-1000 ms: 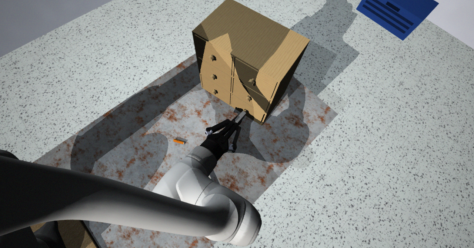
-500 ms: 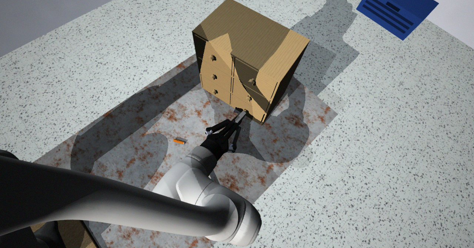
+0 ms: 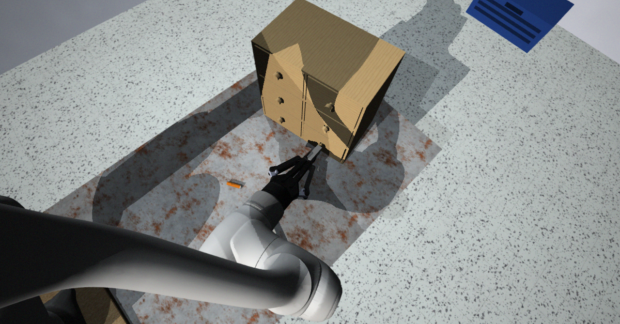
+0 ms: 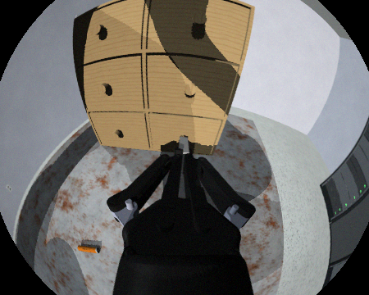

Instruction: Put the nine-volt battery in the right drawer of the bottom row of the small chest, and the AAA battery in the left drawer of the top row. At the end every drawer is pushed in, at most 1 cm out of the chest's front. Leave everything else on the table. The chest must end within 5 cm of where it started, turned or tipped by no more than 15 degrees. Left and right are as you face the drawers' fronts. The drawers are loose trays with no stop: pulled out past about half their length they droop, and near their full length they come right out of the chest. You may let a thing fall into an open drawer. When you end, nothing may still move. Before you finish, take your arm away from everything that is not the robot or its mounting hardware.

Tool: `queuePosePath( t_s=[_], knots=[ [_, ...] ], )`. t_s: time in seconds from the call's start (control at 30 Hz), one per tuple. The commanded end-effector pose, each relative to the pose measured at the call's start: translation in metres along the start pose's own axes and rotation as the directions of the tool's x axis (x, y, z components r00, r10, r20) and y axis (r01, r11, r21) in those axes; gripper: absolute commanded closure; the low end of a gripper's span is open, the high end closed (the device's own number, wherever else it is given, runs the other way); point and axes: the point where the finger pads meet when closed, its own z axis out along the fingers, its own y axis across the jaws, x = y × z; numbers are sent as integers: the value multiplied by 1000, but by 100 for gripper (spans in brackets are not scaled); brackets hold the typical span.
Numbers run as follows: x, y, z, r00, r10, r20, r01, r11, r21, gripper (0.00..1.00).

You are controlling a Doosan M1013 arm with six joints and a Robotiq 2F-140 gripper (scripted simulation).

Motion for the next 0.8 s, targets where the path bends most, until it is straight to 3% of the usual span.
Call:
queuePosePath(
  t_s=[0.0, 0.13, 0.43, 0.77],
  knots=[
    [0, 0, 0, 1000, 0, 0, 0, 1000, 0, 100],
    [-2, 0, -7, 1000, 0, 0, 0, 1000, 0, 100],
    [-16, 0, -44, 1000, 0, 0, 0, 1000, 0, 100],
    [-11, 0, -53, 1000, 0, 0, 0, 1000, 0, 100]
  ],
)
